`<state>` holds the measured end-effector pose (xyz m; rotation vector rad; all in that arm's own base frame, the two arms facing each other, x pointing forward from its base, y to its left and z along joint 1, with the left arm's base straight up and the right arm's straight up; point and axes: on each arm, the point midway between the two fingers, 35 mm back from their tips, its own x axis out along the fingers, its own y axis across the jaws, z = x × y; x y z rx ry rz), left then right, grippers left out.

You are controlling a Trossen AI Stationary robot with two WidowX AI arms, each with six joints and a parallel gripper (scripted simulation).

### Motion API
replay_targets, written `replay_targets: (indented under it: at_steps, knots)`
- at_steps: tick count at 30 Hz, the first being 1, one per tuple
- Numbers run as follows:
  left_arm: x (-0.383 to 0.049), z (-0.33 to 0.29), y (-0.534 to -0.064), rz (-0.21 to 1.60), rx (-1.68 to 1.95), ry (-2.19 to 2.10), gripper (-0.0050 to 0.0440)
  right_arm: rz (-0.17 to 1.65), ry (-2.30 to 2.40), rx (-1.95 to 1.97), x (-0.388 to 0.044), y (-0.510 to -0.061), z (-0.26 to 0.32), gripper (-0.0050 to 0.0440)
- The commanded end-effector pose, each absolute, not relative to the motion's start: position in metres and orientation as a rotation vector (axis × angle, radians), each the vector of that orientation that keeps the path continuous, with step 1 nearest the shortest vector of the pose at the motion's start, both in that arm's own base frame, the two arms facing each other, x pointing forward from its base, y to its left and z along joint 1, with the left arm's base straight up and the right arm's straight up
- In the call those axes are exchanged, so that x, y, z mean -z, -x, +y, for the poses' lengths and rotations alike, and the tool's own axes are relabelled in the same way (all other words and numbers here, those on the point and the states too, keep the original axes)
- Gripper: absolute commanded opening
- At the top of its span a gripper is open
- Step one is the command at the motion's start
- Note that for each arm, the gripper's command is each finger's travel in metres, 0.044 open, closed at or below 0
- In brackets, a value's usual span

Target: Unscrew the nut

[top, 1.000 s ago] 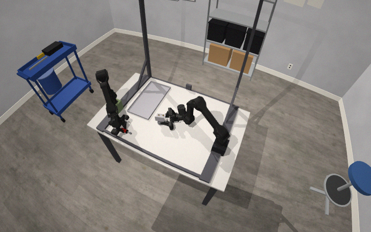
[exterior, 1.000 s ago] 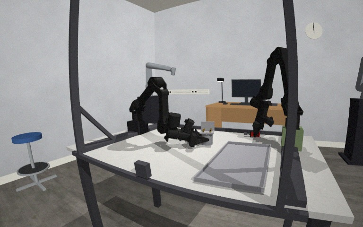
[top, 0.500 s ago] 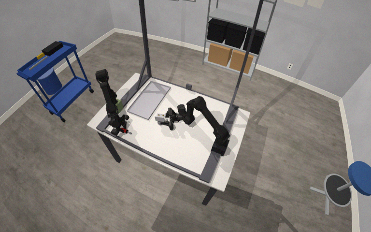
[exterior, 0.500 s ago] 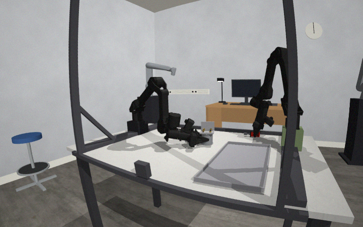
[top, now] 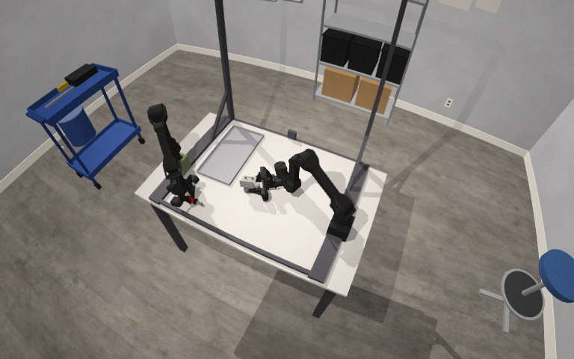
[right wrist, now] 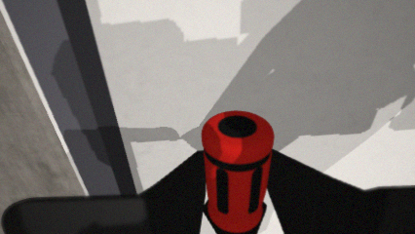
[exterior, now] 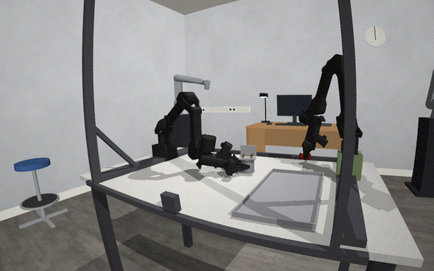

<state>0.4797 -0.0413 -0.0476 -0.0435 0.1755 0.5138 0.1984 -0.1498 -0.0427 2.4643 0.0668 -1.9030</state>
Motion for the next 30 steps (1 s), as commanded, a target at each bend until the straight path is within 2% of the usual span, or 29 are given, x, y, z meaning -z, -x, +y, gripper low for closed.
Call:
replay_targets:
  at_steps: [1,30]
  knots:
    - [0.033,-0.042,-0.487,0.142,-0.514,0.063,0.0245,0.039,-2.472,1.856,0.030,-0.206,-0.156,0.0135]
    - [0.033,-0.042,-0.487,0.142,-0.514,0.063,0.0245,0.038,-2.474,1.852,-0.017,-0.206,-0.155,0.0135]
